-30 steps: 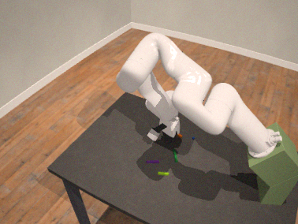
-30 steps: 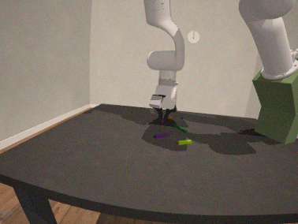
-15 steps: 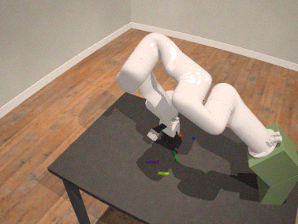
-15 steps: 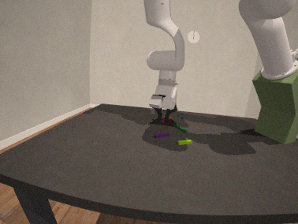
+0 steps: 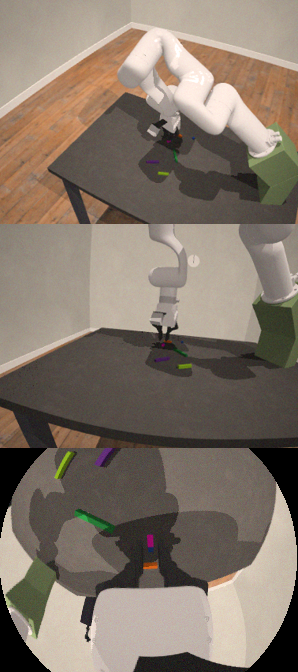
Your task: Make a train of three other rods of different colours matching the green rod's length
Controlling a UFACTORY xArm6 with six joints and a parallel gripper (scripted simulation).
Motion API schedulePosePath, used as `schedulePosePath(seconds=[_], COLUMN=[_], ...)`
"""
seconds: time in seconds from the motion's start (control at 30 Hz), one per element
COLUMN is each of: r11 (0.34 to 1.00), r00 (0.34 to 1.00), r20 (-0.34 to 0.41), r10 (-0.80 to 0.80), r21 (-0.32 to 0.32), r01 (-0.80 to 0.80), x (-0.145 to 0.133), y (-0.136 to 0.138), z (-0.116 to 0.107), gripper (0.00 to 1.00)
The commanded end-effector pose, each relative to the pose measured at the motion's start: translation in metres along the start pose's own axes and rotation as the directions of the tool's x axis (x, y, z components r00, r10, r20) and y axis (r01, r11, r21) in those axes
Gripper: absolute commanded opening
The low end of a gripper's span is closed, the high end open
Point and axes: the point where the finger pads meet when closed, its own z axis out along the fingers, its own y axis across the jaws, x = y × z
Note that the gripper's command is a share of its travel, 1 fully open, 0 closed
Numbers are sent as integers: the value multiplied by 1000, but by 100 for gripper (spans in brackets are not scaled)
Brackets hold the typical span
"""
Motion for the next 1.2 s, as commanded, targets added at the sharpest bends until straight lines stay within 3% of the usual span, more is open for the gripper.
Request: schedulePosePath(seconds=[0.0, 0.27, 0.5, 0.53, 1.17], r11=[1000, 1000, 1000, 1000, 1000], r00=[1000, 1000, 1000, 1000, 1000], r20=[-1, -1, -1, -1, -1], r10=[0, 0, 0, 0, 0], r21=[1, 1, 1, 1, 1], r01=[0, 0, 0, 0, 0], x=[0, 0, 0, 0, 0], y=[1, 1, 1, 1, 1], z=[-25, -55, -62, -62, -62], gripper=[24, 24, 24, 100, 100])
